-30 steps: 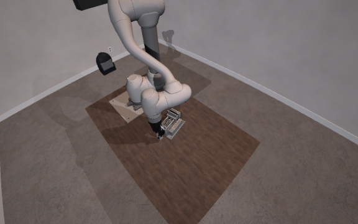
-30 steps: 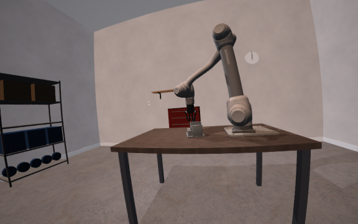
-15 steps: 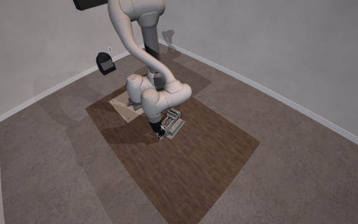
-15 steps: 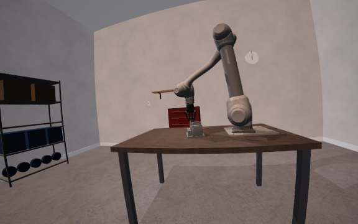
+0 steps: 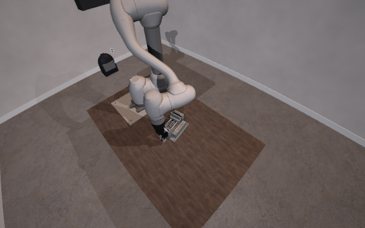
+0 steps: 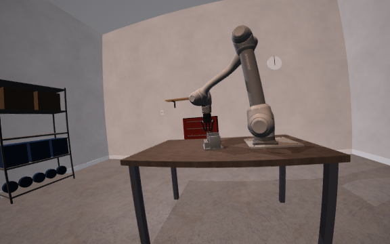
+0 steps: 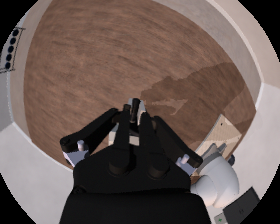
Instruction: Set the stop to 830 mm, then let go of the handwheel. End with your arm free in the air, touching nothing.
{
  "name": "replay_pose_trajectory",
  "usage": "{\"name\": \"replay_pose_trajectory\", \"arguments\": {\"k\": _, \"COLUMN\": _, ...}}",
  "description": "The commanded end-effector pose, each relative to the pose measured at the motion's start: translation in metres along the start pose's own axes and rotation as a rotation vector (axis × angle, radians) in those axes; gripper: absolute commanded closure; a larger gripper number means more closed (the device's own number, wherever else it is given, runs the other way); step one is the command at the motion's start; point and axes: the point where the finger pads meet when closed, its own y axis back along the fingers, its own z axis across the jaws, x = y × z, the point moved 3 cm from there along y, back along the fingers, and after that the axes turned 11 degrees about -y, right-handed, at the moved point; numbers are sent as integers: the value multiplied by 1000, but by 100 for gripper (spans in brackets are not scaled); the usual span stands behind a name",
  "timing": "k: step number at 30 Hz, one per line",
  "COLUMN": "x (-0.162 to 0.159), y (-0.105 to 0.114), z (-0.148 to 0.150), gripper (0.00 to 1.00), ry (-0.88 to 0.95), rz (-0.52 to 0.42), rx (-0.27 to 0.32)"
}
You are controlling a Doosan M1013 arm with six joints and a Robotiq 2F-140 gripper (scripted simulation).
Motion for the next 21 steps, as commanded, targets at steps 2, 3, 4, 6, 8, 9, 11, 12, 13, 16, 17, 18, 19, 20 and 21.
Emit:
{"name": "replay_pose_trajectory", "arguments": {"k": 2, "x": 0, "y": 1, "z": 0, "gripper": 96, "ry": 0, "rz": 0, "rx": 1}}
{"name": "replay_pose_trajectory", "arguments": {"k": 3, "x": 0, "y": 1, "z": 0, "gripper": 96, "ry": 0, "rz": 0, "rx": 1}}
{"name": "replay_pose_trajectory", "arguments": {"k": 4, "x": 0, "y": 1, "z": 0, "gripper": 96, "ry": 0, "rz": 0, "rx": 1}}
{"name": "replay_pose_trajectory", "arguments": {"k": 6, "x": 0, "y": 1, "z": 0, "gripper": 96, "ry": 0, "rz": 0, "rx": 1}}
{"name": "replay_pose_trajectory", "arguments": {"k": 8, "x": 0, "y": 1, "z": 0, "gripper": 96, "ry": 0, "rz": 0, "rx": 1}}
{"name": "replay_pose_trajectory", "arguments": {"k": 9, "x": 0, "y": 1, "z": 0, "gripper": 96, "ry": 0, "rz": 0, "rx": 1}}
{"name": "replay_pose_trajectory", "arguments": {"k": 11, "x": 0, "y": 1, "z": 0, "gripper": 96, "ry": 0, "rz": 0, "rx": 1}}
{"name": "replay_pose_trajectory", "arguments": {"k": 12, "x": 0, "y": 1, "z": 0, "gripper": 96, "ry": 0, "rz": 0, "rx": 1}}
{"name": "replay_pose_trajectory", "arguments": {"k": 13, "x": 0, "y": 1, "z": 0, "gripper": 96, "ry": 0, "rz": 0, "rx": 1}}
{"name": "replay_pose_trajectory", "arguments": {"k": 16, "x": 0, "y": 1, "z": 0, "gripper": 96, "ry": 0, "rz": 0, "rx": 1}}
{"name": "replay_pose_trajectory", "arguments": {"k": 17, "x": 0, "y": 1, "z": 0, "gripper": 96, "ry": 0, "rz": 0, "rx": 1}}
{"name": "replay_pose_trajectory", "arguments": {"k": 18, "x": 0, "y": 1, "z": 0, "gripper": 96, "ry": 0, "rz": 0, "rx": 1}}
{"name": "replay_pose_trajectory", "arguments": {"k": 19, "x": 0, "y": 1, "z": 0, "gripper": 96, "ry": 0, "rz": 0, "rx": 1}}
{"name": "replay_pose_trajectory", "arguments": {"k": 20, "x": 0, "y": 1, "z": 0, "gripper": 96, "ry": 0, "rz": 0, "rx": 1}}
{"name": "replay_pose_trajectory", "arguments": {"k": 21, "x": 0, "y": 1, "z": 0, "gripper": 67, "ry": 0, "rz": 0, "rx": 1}}
